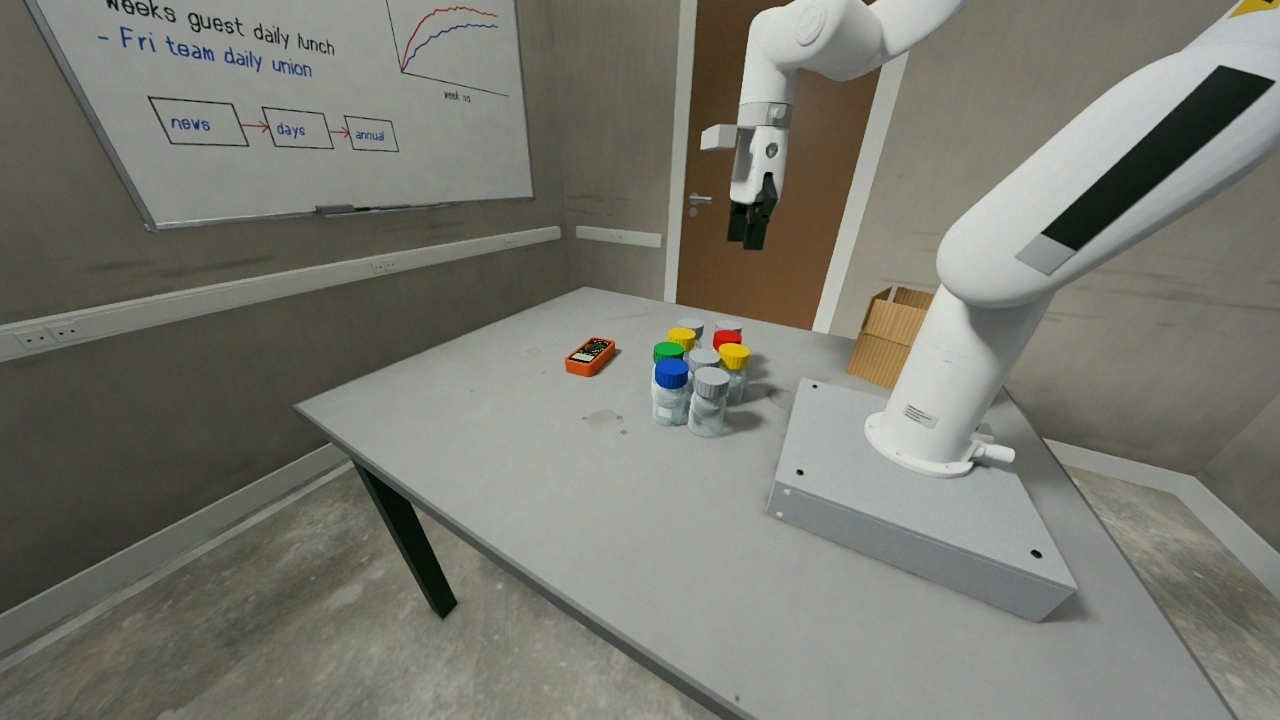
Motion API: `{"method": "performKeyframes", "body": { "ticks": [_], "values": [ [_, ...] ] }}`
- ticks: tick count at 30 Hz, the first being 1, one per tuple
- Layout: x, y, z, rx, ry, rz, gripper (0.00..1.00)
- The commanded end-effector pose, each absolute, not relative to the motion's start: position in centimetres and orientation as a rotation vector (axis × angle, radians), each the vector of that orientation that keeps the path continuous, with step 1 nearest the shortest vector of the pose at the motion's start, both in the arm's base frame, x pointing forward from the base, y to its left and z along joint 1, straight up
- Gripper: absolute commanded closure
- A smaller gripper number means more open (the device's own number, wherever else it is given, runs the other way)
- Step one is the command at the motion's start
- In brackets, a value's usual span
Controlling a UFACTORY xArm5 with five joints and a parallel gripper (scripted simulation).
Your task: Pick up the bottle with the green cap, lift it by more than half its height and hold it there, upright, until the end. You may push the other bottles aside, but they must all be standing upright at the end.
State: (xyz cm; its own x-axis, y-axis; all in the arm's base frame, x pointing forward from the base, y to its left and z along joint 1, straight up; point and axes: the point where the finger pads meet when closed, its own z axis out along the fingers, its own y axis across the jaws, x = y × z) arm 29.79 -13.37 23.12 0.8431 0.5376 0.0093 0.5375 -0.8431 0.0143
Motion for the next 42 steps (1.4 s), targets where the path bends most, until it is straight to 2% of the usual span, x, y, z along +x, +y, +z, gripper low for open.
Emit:
{"method": "performKeyframes", "body": {
  "ticks": [1,18,42],
  "values": [
    [29.9,-13.4,23.3,3.003,0.876,0.025,0.21],
    [31.1,-12.7,23.1,2.926,1.101,0.02,0.21],
    [34.6,-10.4,22.4,2.61,1.724,0.01,0.21]
  ]
}}
